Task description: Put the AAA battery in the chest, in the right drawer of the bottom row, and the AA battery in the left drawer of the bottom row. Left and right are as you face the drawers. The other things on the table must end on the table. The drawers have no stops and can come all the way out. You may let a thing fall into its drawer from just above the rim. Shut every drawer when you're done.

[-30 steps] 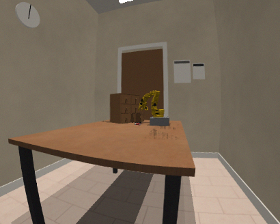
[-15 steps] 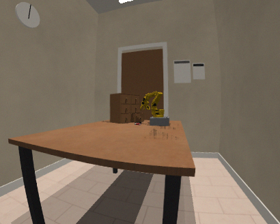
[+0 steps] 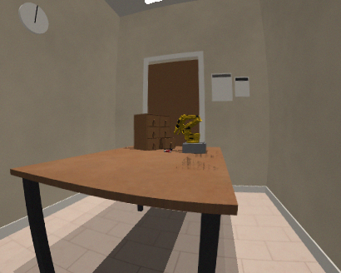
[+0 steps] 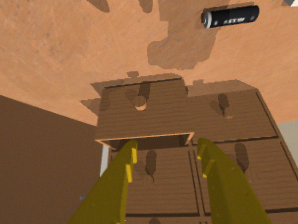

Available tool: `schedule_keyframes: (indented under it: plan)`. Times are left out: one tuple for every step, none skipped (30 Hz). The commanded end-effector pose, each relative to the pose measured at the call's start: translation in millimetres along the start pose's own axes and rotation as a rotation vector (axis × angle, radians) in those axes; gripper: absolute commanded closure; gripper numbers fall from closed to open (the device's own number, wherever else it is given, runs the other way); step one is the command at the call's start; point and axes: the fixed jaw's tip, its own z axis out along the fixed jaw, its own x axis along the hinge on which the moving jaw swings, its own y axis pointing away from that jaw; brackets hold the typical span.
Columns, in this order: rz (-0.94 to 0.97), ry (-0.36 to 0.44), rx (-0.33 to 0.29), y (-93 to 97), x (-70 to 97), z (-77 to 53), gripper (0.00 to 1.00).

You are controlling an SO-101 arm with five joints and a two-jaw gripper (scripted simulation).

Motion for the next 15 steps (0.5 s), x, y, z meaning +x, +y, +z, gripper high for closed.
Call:
schedule_keyframes:
  plan:
    - [0.002, 0.007, 0.007, -1.6, -5.0, -2.2, 0.77]
    - [0.002, 0.007, 0.007, -1.6, -5.0, -2.2, 0.77]
    - [0.002, 0.007, 0.007, -1.6, -5.0, -2.2, 0.77]
    - [0.002, 0.007, 0.007, -1.6, -5.0, -2.2, 0.77]
    - [0.002, 0.007, 0.007, -1.6, -5.0, -2.2, 0.77]
    - [0.002, 0.007, 0.007, -1.6, -5.0, -2.2, 0.77]
    - [0.002, 0.007, 0.007, -1.6, -5.0, -2.2, 0.77]
    - [0.002, 0.007, 0.007, -1.6, -5.0, -2.2, 0.77]
    - [0.01, 0.03, -0.001, 1.0, -4.8, -0.4, 0.77]
    - [0.017, 0.053, -0.01, 3.7, -4.5, 1.4, 0.77]
    - [0.024, 0.076, -0.019, 6.4, -4.3, 3.2, 0.78]
    - [0.031, 0.099, -0.028, 9.2, -4.0, 5.0, 0.78]
    - [0.038, 0.122, -0.038, 12.0, -3.7, 6.8, 0.78]
    - [0.044, 0.145, -0.049, 14.8, -3.4, 8.5, 0.78]
    - [0.05, 0.168, -0.06, 17.7, -3.0, 10.3, 0.78]
